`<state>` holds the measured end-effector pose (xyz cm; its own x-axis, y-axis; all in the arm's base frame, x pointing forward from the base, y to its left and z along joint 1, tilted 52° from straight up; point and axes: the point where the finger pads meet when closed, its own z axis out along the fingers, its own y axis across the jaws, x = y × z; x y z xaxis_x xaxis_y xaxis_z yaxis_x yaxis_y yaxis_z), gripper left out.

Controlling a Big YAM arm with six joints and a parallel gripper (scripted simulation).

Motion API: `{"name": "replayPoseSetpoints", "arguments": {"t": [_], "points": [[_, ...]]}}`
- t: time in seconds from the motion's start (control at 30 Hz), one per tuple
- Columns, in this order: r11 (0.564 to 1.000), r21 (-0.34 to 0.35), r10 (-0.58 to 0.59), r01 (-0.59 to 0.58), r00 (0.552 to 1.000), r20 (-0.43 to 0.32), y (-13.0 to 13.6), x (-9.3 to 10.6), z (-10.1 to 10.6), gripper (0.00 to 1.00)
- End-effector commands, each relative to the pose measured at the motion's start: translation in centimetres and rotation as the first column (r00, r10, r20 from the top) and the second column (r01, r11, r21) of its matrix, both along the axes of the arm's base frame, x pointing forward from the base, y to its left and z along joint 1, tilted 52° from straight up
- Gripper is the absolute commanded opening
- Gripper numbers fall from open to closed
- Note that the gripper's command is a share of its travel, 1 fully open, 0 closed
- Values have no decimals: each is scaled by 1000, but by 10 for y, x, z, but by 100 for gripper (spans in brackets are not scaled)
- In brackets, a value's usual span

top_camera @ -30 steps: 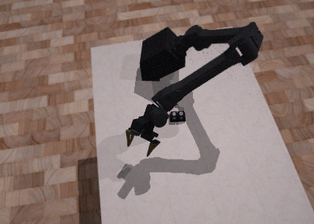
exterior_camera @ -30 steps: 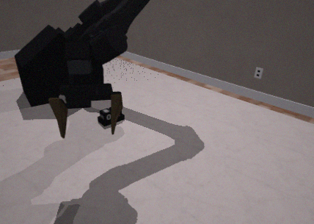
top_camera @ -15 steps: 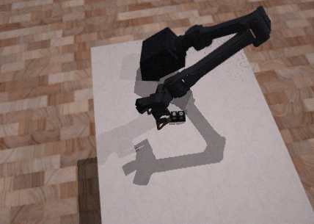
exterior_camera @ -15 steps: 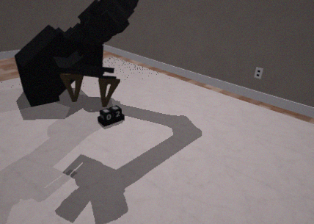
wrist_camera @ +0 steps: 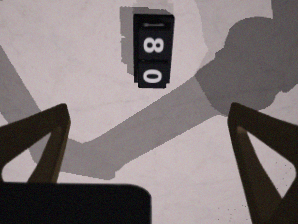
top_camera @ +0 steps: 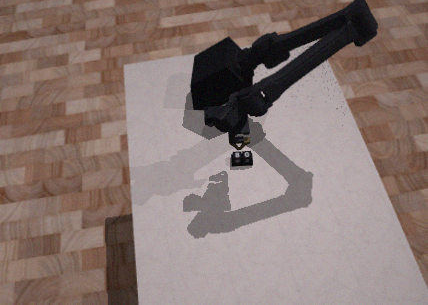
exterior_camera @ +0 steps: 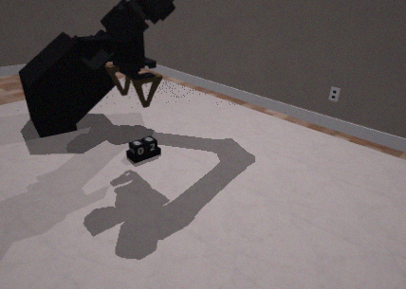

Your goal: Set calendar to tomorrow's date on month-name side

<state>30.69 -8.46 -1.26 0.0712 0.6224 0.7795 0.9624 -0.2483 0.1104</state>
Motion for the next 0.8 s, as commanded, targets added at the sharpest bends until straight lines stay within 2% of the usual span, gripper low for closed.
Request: {"name": "replayPoseSetpoints", "arguments": {"t": [0.0,0.4,0.43,0.5,0.63,0.73,0.77], "points": [[999,24,-45,46,998,-34,-9,-4,0,100],[999,10,-45,46,999,-16,-10,-2,-2,100],[1000,17,-13,13,1000,-24,5,0,-6,100],[1000,17,-13,13,1000,-24,5,0,-6,100],[1000,18,-10,10,1000,-26,35,9,-30,100],[1000,19,-9,9,1000,-26,44,10,-37,100],[1000,18,-9,9,1000,-27,44,10,-37,47]]}}
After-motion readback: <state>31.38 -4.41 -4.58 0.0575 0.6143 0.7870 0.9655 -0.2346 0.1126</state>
